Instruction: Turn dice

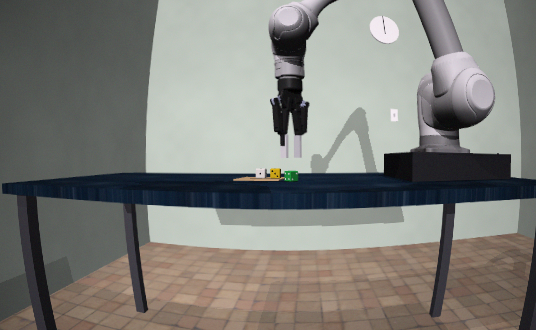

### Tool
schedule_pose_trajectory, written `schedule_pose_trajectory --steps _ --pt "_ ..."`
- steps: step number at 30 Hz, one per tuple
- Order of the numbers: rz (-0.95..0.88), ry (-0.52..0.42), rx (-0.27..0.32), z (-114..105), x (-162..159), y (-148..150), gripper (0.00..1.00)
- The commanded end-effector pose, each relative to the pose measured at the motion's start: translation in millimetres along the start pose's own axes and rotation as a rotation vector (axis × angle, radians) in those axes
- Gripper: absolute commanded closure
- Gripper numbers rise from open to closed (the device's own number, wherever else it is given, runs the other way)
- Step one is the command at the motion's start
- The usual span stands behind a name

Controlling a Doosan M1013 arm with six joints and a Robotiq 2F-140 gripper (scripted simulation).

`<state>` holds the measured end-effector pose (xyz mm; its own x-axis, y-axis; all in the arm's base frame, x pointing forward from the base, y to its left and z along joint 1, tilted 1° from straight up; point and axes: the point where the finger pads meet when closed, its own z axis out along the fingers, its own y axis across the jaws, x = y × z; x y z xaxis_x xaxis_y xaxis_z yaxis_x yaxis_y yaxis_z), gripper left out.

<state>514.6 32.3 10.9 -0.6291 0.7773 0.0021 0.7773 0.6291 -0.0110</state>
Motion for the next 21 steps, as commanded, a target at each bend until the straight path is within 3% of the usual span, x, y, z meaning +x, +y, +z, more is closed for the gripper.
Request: schedule_pose_trajectory --steps 1,21 --pt "0.0 0.0 0.0 6 0 0 0.72" --pt "0.0 0.0 0.0 27 0 0 0.72"
